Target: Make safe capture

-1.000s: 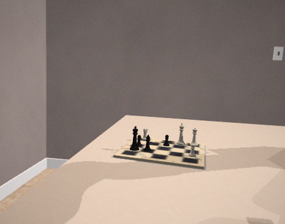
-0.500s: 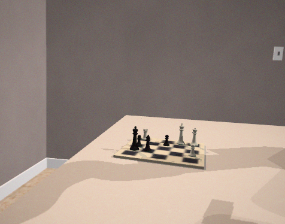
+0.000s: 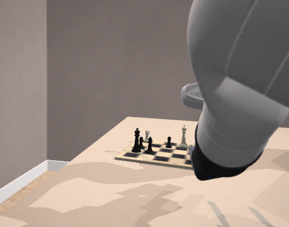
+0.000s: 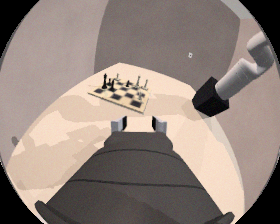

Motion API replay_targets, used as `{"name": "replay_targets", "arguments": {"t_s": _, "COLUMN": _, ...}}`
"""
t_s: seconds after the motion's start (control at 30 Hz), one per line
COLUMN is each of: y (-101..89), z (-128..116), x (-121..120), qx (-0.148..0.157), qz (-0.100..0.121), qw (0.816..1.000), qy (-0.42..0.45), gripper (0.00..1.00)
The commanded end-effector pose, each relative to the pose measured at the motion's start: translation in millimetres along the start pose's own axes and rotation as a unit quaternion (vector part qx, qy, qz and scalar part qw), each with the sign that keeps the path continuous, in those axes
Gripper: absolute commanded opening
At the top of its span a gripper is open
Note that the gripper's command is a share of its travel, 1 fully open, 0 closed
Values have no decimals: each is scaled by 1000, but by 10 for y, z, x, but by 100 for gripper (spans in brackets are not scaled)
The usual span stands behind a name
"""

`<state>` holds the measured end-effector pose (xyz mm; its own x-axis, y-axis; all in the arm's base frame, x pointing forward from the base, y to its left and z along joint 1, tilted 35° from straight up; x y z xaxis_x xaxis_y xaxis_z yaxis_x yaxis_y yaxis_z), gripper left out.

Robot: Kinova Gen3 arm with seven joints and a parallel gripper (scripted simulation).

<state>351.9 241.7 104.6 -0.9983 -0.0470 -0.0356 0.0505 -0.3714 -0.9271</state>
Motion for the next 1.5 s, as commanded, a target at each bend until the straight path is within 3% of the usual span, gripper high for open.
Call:
{"name": "replay_targets", "arguments": {"t_s": 0.0, "y": 228, "z": 197, "x": -403, "qx": -15, "qz": -14, "qw": 998, "qy": 56, "gripper": 100}}
{"name": "replay_targets", "arguments": {"t_s": 0.27, "y": 546, "z": 268, "x": -1145, "qx": -74, "qz": -28, "qw": 987, "qy": 140, "gripper": 100}}
{"name": "replay_targets", "arguments": {"t_s": 0.5, "y": 648, "z": 297, "x": -1378, "qx": -93, "qz": -31, "qw": 981, "qy": 167, "gripper": 100}}
{"name": "replay_targets", "arguments": {"t_s": 1.47, "y": 666, "z": 304, "x": -1418, "qx": -96, "qz": -32, "qw": 980, "qy": 171, "gripper": 100}}
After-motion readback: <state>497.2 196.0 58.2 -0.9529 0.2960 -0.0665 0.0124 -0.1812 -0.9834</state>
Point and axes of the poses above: the point where the finger pads meet when closed, its own y axis out along the fingers, its own x axis across the jaws, z = x × y, the point moved 2 cm from there along -y, back along the fingers, and after that the axes turned 10 degrees about y, right-handed, at the moved point
